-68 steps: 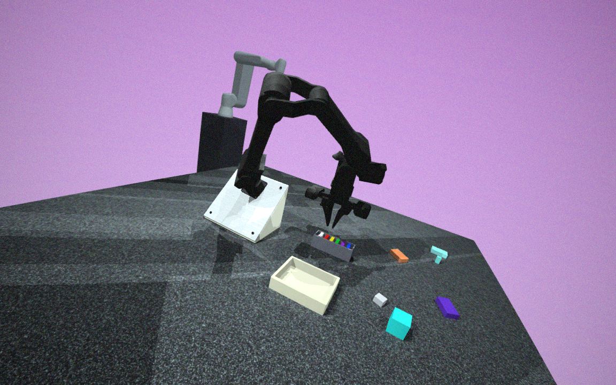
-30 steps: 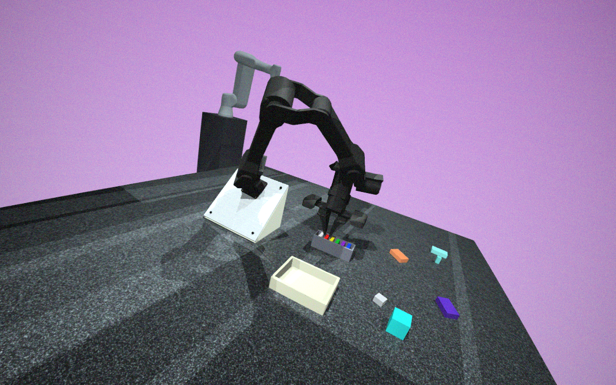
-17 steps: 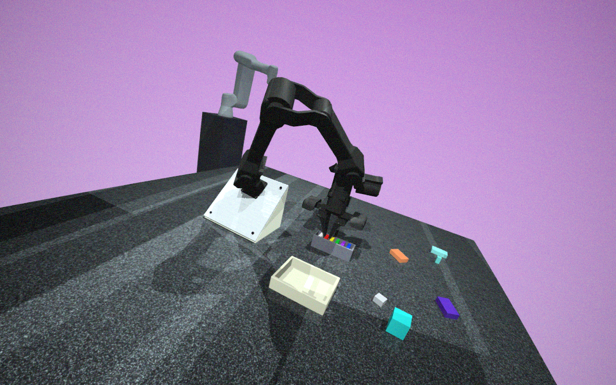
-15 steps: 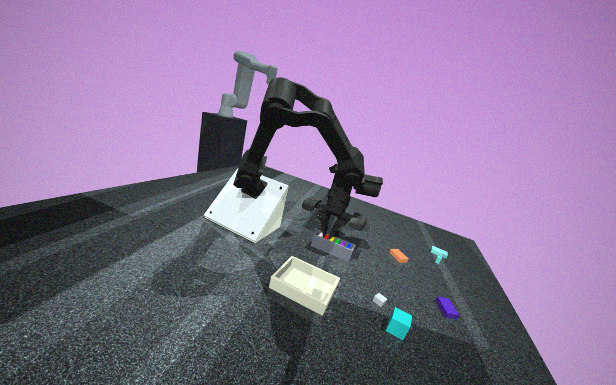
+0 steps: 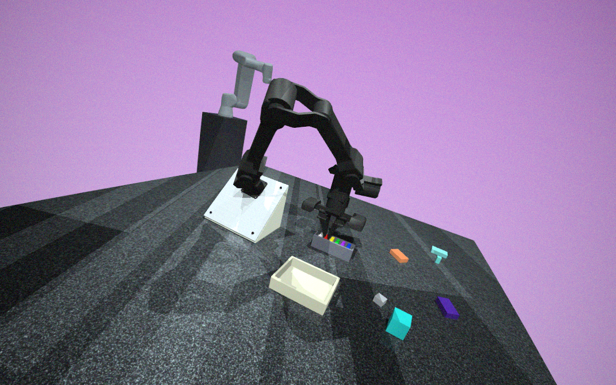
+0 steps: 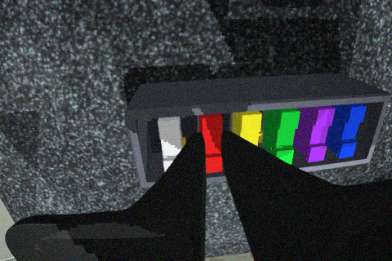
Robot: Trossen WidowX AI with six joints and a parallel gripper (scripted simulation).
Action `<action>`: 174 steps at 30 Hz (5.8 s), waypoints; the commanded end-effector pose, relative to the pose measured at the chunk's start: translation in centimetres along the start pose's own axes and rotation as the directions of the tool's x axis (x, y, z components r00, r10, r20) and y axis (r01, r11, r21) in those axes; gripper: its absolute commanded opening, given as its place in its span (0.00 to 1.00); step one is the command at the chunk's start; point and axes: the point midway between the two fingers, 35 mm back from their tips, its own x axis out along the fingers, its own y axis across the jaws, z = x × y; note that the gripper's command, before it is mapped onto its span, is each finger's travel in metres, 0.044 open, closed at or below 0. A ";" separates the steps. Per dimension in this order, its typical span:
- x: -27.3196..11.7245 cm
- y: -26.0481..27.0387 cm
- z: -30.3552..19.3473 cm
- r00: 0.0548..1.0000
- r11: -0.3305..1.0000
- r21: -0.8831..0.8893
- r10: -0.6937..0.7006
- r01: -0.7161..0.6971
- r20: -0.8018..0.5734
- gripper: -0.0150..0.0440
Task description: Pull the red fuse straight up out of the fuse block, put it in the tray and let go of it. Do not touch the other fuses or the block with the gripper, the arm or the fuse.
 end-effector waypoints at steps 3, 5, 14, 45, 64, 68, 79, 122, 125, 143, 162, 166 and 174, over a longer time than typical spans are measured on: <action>0.0 0.0 0.0 1.000 1.000 0.000 0.000 0.000 0.000 0.25; 0.0 0.0 0.0 1.000 1.000 0.000 0.000 0.000 0.000 0.25; -0.4 0.0 0.0 1.000 1.000 0.000 0.000 0.000 0.000 0.25; -1.9 -0.1 0.0 1.000 1.000 -0.002 -0.001 0.001 0.000 0.25; -2.8 0.0 0.0 1.000 1.000 -0.003 -0.001 0.001 -0.001 0.25; -3.0 0.0 0.0 1.000 1.000 -0.003 -0.001 0.001 -0.001 0.25; -3.6 0.0 0.0 1.000 1.000 -0.004 -0.001 0.001 -0.002 0.25; -6.3 -3.2 -10.8 1.000 1.000 -0.008 -0.006 0.006 0.022 0.25; -6.2 -3.3 -13.0 1.000 1.000 -0.007 -0.007 0.007 0.018 0.25; -6.0 -2.5 -20.2 1.000 1.000 -0.004 -0.002 0.002 -0.011 0.25; -2.9 -2.5 -20.2 1.000 1.000 -0.003 -0.002 0.002 -0.012 0.25; -2.3 -2.4 -20.2 1.000 1.000 -0.003 -0.002 0.002 -0.013 0.25; -2.5 -2.6 -20.4 1.000 1.000 0.004 -0.004 0.004 -0.014 0.43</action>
